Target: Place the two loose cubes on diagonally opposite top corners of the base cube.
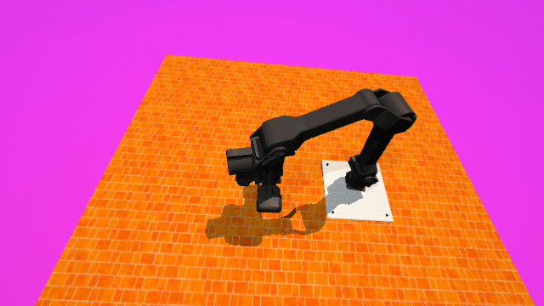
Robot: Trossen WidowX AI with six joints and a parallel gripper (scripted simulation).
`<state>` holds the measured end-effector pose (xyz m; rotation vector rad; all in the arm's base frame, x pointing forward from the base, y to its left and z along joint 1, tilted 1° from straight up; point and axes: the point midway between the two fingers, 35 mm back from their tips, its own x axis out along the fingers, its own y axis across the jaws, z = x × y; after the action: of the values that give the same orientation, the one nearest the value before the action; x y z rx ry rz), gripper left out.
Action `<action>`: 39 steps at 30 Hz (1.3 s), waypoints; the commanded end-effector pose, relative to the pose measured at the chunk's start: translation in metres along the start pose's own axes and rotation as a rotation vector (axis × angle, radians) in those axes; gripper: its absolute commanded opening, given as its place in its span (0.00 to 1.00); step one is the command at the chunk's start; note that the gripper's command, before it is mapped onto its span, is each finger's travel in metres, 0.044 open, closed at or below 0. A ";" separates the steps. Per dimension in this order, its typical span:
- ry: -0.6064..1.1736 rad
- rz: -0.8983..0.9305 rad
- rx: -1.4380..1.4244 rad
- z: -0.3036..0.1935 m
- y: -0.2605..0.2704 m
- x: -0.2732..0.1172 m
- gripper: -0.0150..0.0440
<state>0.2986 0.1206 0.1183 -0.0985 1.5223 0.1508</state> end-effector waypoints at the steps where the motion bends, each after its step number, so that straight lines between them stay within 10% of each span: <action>1: 0.004 -0.003 0.006 0.000 0.000 0.009 0.43; 36: 0.004 -0.003 0.005 -0.001 0.000 0.024 0.43; 39: 0.004 -0.003 0.005 -0.001 0.000 0.024 0.57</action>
<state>0.2986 0.1216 0.0953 -0.0972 1.5274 0.1475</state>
